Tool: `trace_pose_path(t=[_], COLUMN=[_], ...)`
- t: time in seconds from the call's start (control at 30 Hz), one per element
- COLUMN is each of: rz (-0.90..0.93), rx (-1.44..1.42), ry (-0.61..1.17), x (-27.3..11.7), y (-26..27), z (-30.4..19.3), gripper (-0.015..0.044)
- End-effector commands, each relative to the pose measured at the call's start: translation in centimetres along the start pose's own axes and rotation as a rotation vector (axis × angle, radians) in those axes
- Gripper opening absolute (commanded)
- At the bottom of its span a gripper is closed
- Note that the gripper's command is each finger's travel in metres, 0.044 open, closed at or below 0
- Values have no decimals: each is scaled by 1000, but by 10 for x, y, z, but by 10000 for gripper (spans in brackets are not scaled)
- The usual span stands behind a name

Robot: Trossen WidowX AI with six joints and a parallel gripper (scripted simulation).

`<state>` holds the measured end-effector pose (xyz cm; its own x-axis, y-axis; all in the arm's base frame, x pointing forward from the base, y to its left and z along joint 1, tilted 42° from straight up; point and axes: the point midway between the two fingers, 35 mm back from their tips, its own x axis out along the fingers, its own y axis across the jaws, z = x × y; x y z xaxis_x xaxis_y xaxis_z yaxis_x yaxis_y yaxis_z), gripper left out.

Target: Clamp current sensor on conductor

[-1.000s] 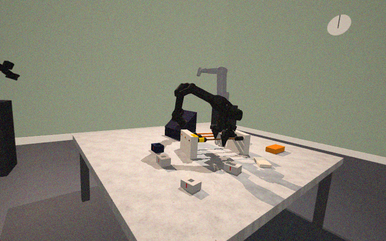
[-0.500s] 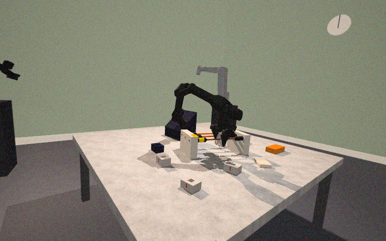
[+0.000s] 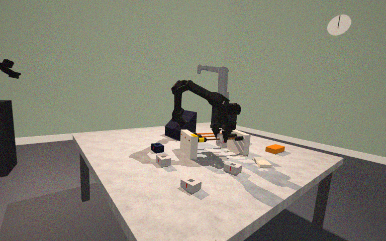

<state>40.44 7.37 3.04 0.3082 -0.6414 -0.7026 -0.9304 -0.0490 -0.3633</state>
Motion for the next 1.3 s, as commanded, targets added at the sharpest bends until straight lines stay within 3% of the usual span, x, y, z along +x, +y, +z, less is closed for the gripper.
trace_pose_path(t=[0.0,0.4,0.77,1.27], rz=[-51,-72,-218,-251], rx=[-1,-1,-2,0], ry=[-5,-7,-8,-5], x=[-8,8,21,16], y=[-1,-2,-7,-17], z=[0,2,4,3], gripper=[440,440,440,440])
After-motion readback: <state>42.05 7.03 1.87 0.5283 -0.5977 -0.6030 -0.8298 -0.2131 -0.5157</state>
